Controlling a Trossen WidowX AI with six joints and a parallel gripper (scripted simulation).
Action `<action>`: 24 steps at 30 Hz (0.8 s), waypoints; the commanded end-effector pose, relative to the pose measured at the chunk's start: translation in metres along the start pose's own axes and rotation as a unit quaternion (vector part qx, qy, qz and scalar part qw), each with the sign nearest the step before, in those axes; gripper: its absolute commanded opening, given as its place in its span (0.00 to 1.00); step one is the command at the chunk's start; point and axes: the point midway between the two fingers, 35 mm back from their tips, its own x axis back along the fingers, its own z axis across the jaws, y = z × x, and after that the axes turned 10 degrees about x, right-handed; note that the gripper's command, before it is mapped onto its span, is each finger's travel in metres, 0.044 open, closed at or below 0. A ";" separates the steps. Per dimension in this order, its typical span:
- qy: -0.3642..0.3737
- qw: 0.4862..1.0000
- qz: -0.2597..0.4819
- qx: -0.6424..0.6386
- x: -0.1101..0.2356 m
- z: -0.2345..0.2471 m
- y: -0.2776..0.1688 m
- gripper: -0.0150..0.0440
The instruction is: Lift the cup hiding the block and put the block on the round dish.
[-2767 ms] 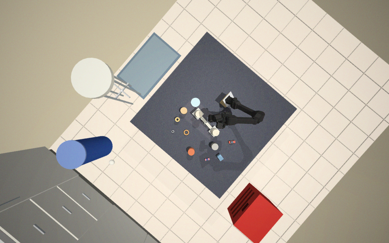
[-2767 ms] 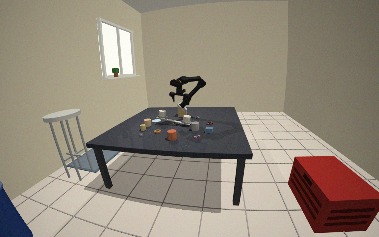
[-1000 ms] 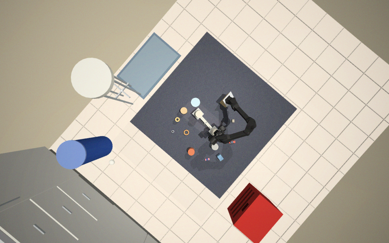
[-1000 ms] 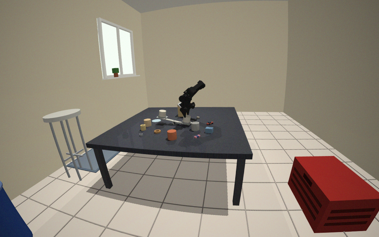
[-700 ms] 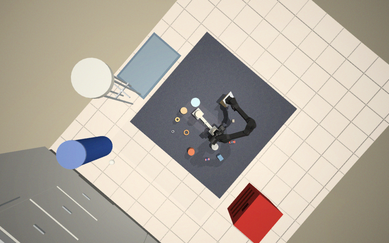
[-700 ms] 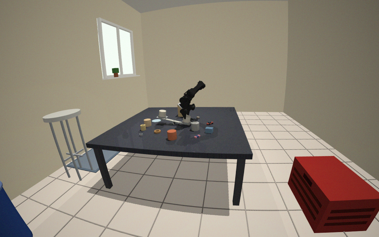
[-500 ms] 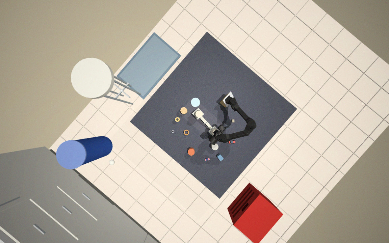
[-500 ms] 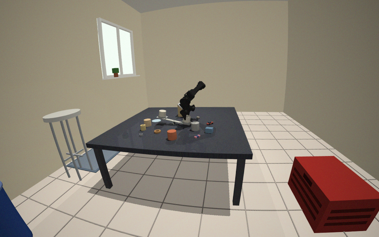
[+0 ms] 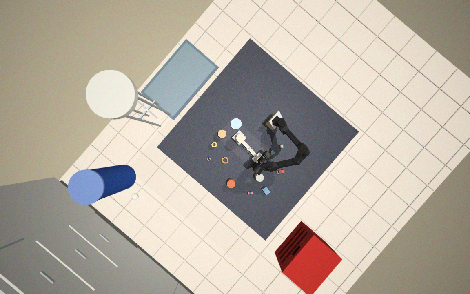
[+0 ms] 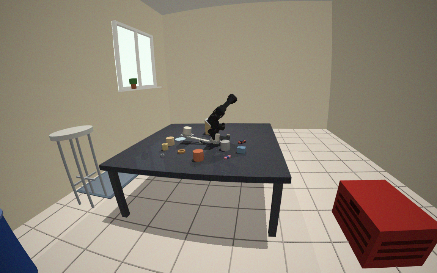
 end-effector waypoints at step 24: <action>0.000 1.000 0.001 -0.003 0.016 -0.003 -0.002 0.25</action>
